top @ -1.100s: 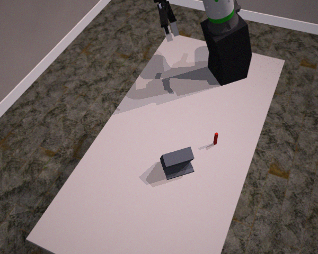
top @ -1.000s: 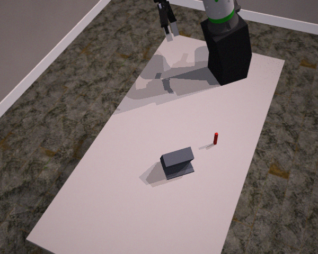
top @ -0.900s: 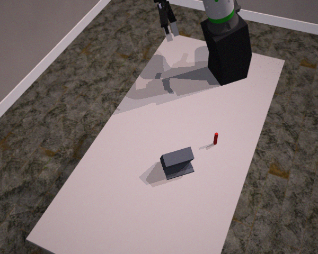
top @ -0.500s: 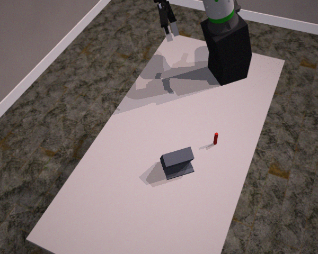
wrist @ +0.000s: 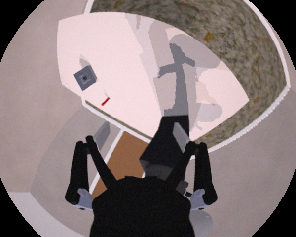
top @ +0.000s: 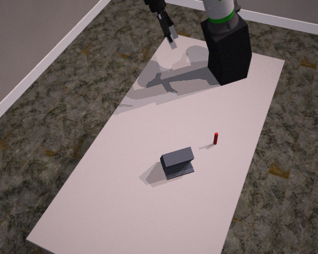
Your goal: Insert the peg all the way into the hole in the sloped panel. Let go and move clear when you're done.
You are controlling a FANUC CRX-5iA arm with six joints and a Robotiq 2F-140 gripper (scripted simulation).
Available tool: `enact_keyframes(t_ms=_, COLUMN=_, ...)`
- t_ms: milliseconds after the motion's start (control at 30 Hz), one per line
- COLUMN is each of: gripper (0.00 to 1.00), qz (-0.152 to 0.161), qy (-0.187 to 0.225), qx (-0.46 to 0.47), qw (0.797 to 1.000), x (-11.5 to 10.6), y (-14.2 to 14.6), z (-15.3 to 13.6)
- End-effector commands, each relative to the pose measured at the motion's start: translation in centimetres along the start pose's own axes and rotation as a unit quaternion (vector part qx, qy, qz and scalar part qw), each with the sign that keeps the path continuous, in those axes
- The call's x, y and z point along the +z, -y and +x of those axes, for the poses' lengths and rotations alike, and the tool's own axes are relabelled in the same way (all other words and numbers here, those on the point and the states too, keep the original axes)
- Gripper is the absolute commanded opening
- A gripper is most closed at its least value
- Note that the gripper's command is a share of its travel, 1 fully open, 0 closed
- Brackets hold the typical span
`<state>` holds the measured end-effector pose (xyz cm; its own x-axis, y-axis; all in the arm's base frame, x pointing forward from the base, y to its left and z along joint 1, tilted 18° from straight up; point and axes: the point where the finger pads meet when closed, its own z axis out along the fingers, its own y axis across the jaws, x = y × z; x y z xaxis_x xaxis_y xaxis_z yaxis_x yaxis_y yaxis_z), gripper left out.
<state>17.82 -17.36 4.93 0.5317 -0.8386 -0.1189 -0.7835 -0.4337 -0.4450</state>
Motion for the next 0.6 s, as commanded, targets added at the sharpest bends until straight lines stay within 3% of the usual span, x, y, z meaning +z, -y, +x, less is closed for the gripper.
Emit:
enact_keyframes(t_ms=0, gripper=1.0, qz=-0.019, qy=0.008, qx=-0.007, qw=1.0, x=0.5, y=-0.4, z=0.2)
enact_keyframes(t_ms=500, gripper=1.0, qz=-0.143, qy=0.043, qx=-0.104, qw=0.983, x=3.9, y=-1.5, z=3.6)
enact_keyframes(t_ms=567, gripper=1.0, qz=-0.143, qy=0.043, qx=-0.104, qw=0.983, x=3.9, y=-1.5, z=3.6)
